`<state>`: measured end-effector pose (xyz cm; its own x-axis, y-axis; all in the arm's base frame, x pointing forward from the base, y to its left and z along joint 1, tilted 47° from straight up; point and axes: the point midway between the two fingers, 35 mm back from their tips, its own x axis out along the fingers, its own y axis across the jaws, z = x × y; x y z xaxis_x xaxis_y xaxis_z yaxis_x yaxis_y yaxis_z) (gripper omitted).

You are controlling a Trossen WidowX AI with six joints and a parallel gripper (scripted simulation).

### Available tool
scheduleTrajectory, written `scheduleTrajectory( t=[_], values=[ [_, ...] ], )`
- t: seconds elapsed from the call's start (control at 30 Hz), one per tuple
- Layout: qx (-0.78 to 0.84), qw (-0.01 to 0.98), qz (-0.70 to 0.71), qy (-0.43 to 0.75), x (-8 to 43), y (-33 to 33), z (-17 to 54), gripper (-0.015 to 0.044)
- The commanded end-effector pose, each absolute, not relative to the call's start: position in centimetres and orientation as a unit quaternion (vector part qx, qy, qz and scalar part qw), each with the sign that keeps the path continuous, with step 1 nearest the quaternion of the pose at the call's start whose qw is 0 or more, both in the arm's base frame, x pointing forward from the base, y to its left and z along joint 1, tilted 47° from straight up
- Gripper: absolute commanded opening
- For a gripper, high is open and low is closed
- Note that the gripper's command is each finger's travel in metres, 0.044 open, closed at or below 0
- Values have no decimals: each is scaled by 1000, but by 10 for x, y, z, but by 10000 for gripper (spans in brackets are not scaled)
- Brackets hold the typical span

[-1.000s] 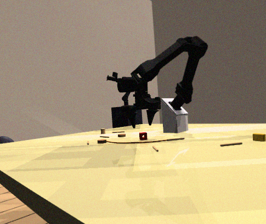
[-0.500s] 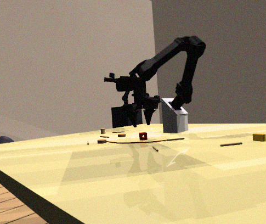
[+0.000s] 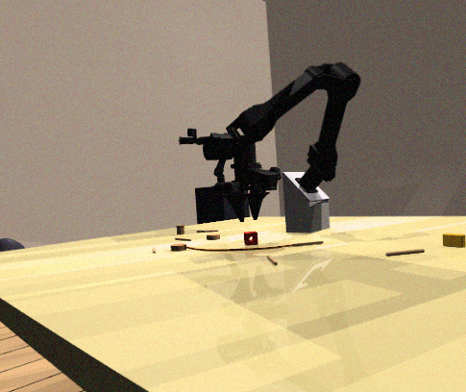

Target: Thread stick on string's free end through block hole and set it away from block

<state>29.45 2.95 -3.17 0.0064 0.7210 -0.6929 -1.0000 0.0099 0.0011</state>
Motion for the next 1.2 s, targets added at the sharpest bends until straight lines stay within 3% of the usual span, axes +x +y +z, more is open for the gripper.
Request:
scheduleTrajectory(
  t=[0.0,0.23,0.77,1.07,1.13,1.17],
  values=[
    [-262,659,653,266,295,29,-32,189],
    [-262,659,653,266,295,29,-32,5],
    [-262,659,653,266,295,29,-32,0],
    [-262,659,653,266,295,29,-32,236],
    [-262,659,653,266,295,29,-32,242],
    [-262,659,653,266,295,29,-32,215]
  ],
)
